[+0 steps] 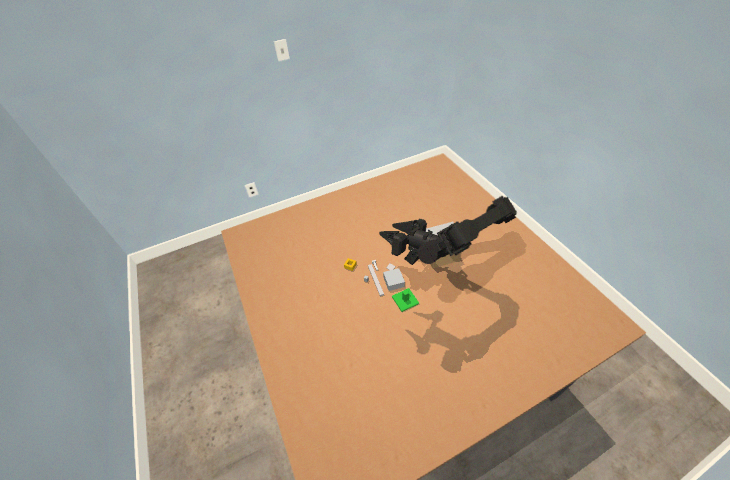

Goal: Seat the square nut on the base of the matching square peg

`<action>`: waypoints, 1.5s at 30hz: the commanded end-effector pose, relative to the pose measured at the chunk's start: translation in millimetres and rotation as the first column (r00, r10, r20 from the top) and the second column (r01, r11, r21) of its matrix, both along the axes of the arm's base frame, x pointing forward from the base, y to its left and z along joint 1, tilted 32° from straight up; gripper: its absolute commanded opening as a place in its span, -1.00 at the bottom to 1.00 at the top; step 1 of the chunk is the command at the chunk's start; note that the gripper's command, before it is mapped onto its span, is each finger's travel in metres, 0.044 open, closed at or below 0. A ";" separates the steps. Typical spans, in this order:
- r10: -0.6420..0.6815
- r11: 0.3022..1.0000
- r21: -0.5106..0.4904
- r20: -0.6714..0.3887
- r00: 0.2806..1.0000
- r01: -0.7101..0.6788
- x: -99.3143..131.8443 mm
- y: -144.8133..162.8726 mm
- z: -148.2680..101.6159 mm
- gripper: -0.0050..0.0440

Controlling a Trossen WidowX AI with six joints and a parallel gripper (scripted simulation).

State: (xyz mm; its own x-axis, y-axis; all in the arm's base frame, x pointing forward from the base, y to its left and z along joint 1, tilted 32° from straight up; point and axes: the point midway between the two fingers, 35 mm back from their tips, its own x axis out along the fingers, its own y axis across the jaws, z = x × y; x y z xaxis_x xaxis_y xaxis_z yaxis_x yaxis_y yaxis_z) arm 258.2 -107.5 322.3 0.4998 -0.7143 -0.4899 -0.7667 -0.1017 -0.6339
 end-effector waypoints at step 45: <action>-0.106 0.060 0.865 -0.490 0.865 0.498 115.3 -52.2 -342.2 0.51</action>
State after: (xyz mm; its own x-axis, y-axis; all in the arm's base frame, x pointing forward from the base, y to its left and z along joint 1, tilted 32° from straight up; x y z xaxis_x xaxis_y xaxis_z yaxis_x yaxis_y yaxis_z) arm 377.2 -154.5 18.8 0.1174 0.2405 -0.9635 -0.7597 0.6467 0.0689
